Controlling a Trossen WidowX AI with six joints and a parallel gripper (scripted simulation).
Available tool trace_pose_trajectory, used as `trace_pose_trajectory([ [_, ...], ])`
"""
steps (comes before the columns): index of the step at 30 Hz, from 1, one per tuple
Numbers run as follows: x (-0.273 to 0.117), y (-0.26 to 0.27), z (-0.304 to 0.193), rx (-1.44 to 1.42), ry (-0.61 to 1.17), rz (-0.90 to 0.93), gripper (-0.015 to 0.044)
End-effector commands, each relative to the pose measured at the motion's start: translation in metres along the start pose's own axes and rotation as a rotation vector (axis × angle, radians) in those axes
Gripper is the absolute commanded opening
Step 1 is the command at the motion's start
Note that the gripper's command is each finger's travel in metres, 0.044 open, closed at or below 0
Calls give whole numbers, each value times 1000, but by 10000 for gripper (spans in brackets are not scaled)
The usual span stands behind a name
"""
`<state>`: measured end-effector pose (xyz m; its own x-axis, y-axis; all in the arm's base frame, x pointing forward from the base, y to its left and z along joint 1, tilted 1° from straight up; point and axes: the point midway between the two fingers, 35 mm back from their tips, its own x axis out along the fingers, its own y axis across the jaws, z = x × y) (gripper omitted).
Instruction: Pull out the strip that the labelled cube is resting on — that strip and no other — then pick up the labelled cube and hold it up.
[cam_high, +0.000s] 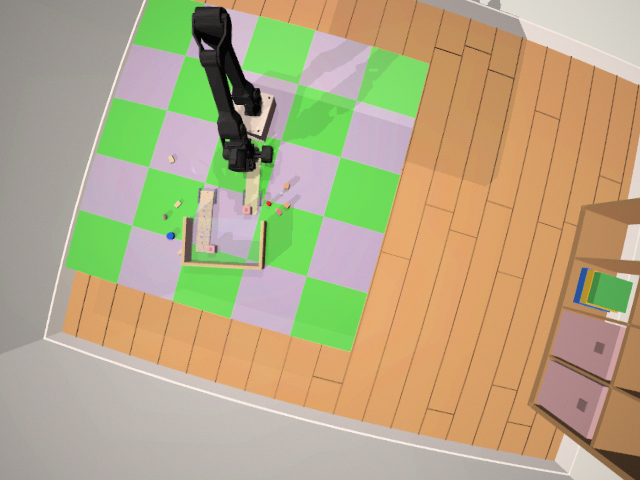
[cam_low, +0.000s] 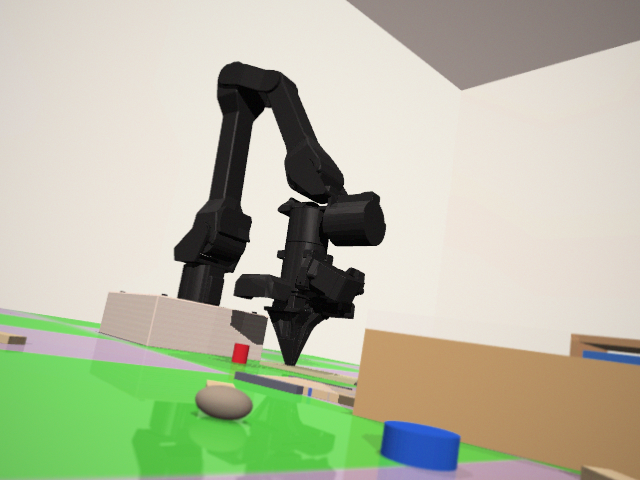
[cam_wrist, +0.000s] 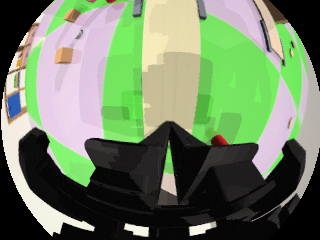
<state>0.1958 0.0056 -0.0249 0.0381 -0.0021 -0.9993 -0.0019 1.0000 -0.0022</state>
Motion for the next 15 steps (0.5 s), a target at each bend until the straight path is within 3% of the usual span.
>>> trace_pose_trajectory([
  [1, 5, 0, -12, 5, 36, 0, 0],
  [3, 5, 0, -12, 5, 36, 0, 0],
  [8, -40, 0, 3, 5, 33, 0, 0],
  [12, -43, 0, 3, 5, 35, 0, 0],
  [15, -42, -1, 18, -55, 34, 1, 79],
])
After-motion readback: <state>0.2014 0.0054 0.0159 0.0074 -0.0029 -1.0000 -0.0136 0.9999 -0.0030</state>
